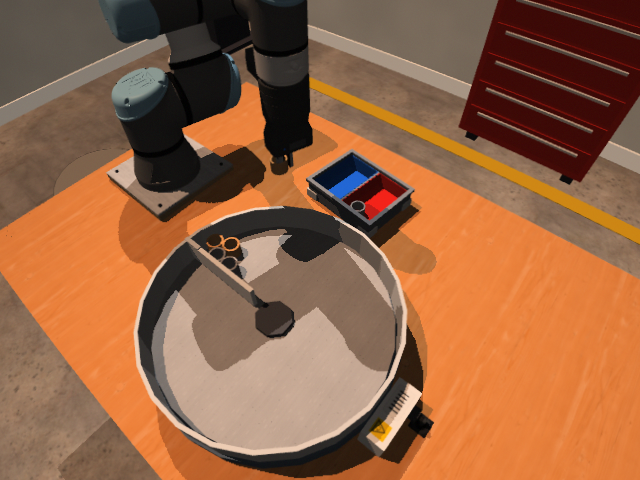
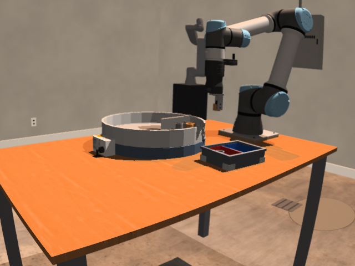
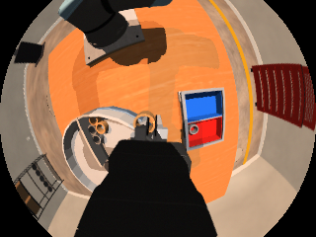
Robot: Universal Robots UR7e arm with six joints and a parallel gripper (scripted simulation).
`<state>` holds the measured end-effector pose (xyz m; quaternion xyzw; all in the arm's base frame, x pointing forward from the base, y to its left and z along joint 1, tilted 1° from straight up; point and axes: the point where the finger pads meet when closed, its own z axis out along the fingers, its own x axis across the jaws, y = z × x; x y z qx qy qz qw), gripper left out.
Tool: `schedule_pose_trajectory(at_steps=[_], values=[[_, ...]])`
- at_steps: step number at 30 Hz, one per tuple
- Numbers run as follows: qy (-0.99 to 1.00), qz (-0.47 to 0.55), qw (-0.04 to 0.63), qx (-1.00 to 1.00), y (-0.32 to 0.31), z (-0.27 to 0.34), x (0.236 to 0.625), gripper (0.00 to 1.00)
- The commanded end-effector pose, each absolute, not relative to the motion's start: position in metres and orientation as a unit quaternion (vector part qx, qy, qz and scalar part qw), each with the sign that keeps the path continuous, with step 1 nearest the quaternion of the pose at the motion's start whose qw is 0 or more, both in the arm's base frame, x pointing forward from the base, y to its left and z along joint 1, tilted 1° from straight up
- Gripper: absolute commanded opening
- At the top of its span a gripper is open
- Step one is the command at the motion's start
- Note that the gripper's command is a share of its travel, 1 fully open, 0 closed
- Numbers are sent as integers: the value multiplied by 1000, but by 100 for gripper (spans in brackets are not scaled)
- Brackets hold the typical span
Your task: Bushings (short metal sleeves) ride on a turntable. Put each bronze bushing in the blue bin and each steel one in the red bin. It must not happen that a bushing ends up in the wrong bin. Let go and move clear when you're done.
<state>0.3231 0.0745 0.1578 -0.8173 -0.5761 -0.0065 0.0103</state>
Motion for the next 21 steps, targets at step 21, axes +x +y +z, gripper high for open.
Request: schedule_pose_trajectory(at_steps=[21], values=[[-643,-6,9,-766,200,161,339,0]])
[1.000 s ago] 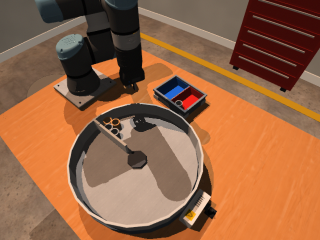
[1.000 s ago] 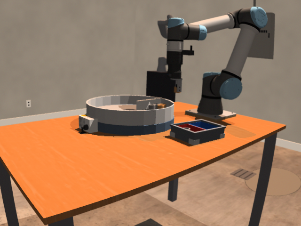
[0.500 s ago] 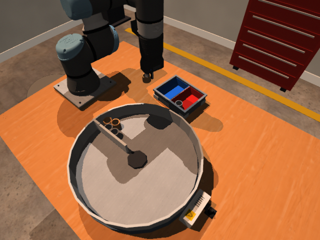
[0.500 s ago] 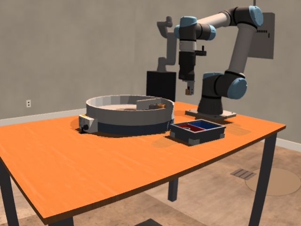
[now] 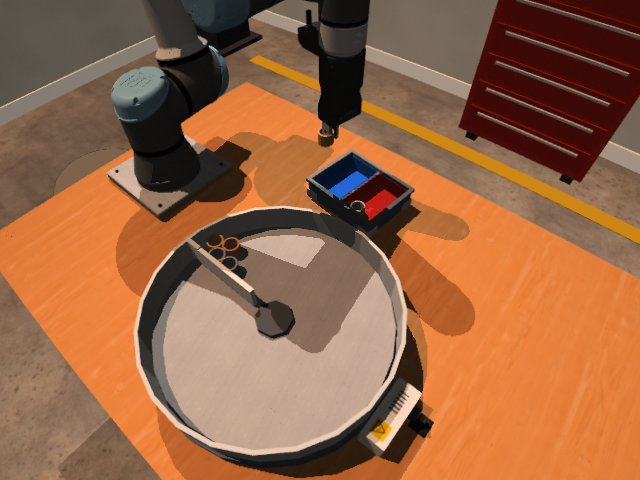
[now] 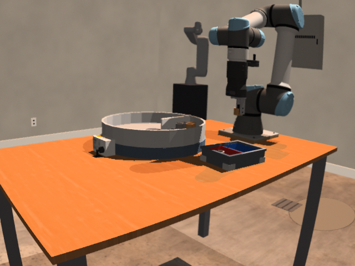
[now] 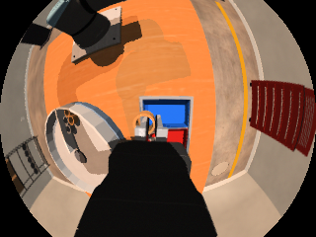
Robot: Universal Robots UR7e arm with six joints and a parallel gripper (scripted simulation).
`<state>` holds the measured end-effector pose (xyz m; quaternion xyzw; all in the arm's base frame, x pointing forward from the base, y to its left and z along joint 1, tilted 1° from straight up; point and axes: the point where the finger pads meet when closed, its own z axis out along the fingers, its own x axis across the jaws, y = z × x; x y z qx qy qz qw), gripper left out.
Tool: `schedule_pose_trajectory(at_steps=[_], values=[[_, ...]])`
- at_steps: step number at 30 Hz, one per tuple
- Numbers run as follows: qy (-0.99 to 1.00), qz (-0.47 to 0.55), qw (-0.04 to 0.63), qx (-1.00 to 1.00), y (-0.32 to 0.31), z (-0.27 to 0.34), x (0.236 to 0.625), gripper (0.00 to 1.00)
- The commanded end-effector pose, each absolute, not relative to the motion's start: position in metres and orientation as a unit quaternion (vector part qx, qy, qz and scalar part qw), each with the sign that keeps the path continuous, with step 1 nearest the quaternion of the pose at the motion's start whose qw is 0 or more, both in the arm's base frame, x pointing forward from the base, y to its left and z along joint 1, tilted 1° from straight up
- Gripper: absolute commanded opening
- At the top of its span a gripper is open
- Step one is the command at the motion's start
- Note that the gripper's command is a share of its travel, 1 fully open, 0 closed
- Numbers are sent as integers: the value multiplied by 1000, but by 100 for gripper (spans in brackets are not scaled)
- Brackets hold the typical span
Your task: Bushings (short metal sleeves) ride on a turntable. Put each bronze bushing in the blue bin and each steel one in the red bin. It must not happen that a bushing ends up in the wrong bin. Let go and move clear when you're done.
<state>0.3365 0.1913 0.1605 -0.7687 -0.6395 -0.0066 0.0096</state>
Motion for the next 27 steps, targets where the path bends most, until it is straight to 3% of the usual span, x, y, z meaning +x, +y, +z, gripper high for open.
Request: schedule_pose_trajectory(at_steps=[1,27], values=[[-643,-6,9,-766,200,161,339,0],[-643,-7,9,-766,200,131,339,0]])
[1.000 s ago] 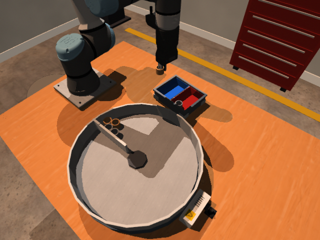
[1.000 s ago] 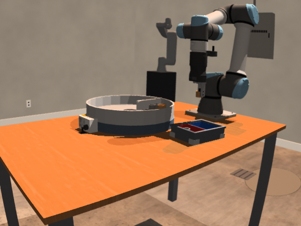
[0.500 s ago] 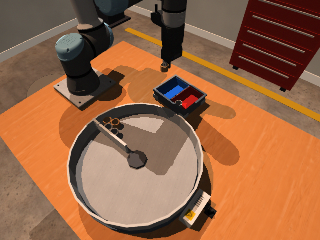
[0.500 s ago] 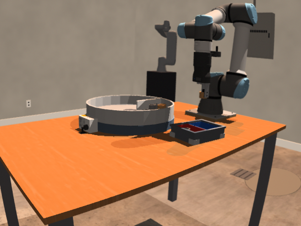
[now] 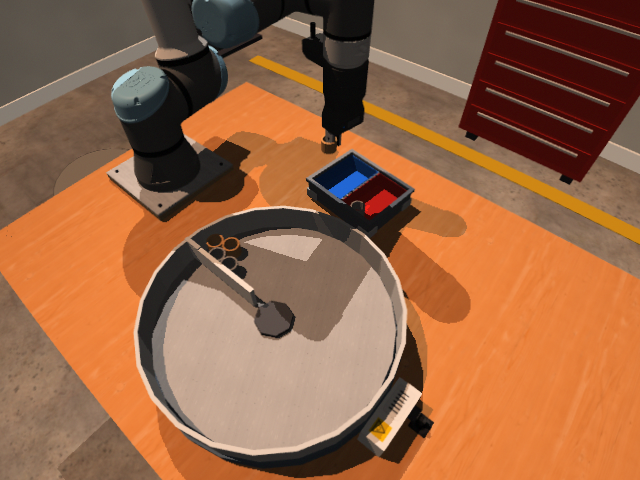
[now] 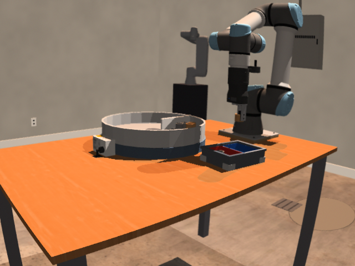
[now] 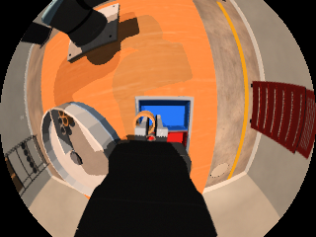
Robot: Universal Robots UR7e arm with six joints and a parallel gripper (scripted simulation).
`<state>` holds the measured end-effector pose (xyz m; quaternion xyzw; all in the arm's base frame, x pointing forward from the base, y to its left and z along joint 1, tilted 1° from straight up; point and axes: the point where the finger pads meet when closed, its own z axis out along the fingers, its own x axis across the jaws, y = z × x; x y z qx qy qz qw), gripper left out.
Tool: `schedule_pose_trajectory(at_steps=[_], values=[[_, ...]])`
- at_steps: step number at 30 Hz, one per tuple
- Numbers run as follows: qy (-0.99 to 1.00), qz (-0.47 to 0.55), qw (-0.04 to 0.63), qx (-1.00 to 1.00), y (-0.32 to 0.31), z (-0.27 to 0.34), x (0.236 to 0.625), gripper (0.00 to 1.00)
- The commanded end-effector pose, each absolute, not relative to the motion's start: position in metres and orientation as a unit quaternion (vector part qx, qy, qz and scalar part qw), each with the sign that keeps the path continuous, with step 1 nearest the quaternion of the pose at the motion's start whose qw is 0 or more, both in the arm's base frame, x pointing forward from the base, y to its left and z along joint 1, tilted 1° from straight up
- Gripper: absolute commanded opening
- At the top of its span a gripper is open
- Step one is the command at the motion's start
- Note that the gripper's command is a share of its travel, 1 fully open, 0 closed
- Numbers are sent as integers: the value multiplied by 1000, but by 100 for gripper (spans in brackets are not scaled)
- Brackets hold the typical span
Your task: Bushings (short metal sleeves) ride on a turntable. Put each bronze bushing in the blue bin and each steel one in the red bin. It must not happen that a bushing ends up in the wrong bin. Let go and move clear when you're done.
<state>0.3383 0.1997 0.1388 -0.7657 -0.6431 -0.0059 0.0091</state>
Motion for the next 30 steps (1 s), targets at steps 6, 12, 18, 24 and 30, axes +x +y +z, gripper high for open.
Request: schedule_pose_trajectory(at_steps=[6,12,18,24,30], values=[[-643,-7,9,-766,200,111,339,0],[-643,-7,9,-766,201,96,339,0],[-643,-7,9,-766,201,81,339,0],[-643,-7,9,-766,202,61,339,0],[-643,-7,9,-766,202,61,339,0]])
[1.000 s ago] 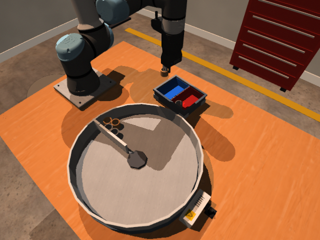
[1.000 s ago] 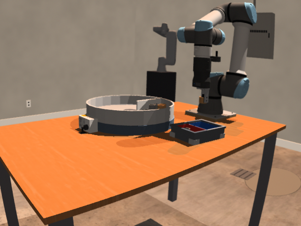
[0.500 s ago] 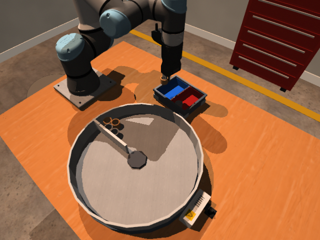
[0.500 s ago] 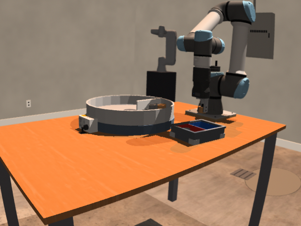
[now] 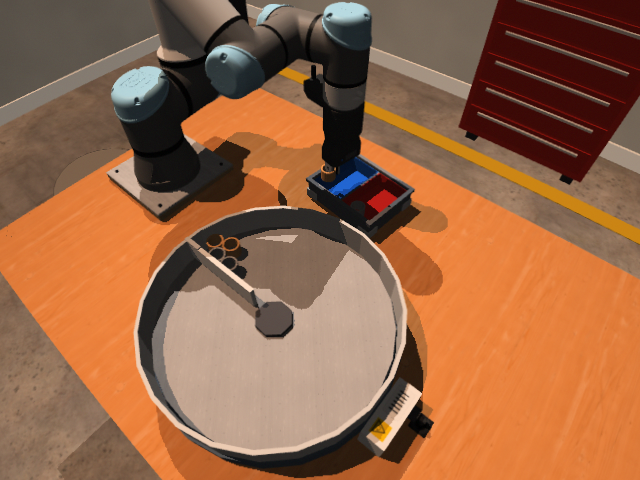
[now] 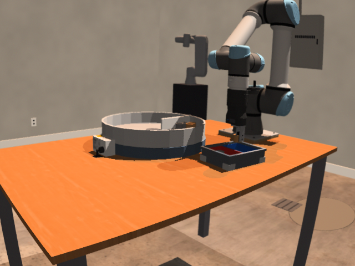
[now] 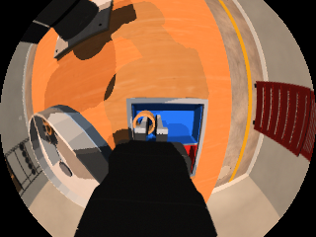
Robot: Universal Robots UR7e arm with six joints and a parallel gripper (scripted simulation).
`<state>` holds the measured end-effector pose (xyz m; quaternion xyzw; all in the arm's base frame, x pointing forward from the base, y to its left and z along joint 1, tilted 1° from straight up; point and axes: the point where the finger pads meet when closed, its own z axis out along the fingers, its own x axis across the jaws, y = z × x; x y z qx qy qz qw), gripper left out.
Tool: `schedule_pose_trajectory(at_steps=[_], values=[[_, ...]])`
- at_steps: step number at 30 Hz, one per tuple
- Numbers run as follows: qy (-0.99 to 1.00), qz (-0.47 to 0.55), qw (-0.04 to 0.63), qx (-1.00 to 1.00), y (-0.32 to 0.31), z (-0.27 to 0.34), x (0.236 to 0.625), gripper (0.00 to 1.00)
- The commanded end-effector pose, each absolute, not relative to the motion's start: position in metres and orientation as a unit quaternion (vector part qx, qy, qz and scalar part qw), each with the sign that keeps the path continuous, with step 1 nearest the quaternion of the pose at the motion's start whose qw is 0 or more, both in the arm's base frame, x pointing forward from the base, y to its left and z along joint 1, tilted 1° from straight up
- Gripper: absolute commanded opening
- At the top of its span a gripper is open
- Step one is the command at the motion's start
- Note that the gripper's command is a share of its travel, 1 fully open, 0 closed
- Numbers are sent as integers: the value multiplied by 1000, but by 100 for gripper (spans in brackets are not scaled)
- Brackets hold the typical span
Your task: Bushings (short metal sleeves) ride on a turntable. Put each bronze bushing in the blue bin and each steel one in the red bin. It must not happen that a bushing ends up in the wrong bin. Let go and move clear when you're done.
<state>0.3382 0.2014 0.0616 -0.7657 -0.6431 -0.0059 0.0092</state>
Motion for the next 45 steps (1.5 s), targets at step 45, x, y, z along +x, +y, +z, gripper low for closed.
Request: schedule_pose_trajectory(at_steps=[45], values=[[-643,-7,9,-766,203,37,339,0]])
